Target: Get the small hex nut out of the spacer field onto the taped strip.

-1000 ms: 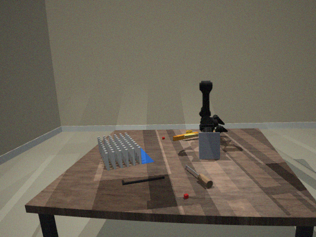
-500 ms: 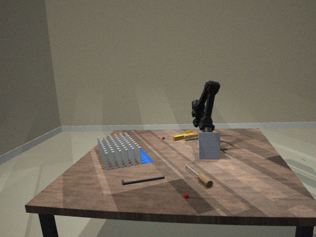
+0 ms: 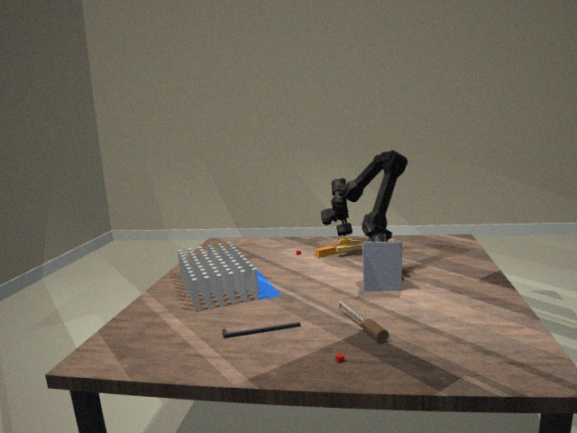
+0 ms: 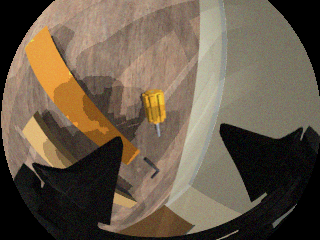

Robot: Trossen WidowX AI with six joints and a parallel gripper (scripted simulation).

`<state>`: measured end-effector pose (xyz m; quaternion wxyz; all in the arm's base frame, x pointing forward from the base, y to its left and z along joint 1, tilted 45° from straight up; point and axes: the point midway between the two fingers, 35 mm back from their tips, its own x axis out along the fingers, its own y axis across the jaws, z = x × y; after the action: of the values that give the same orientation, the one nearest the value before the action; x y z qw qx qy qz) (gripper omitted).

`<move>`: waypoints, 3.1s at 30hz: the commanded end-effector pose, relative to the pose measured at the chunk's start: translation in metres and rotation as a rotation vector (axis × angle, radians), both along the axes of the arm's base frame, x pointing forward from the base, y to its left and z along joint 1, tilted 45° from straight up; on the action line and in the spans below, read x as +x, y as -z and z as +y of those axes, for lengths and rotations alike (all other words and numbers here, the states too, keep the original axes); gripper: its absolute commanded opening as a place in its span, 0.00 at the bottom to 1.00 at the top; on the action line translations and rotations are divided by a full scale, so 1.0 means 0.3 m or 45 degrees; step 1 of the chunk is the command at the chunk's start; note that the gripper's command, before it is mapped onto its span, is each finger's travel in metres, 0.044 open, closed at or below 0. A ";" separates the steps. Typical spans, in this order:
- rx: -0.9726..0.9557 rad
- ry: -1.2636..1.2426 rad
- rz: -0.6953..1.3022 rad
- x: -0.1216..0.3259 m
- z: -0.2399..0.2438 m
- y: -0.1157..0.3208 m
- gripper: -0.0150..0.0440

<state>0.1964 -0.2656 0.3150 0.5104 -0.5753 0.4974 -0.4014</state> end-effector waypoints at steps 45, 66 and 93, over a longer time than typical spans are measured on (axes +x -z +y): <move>1.655 -1.176 -0.739 0.578 1.170 0.820 1.00; 1.655 -1.176 -0.739 0.578 1.170 0.820 1.00; 2.120 0.329 -0.345 0.059 1.991 1.535 1.00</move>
<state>0.2582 0.3135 -0.1116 0.8069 0.0962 0.5815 0.0376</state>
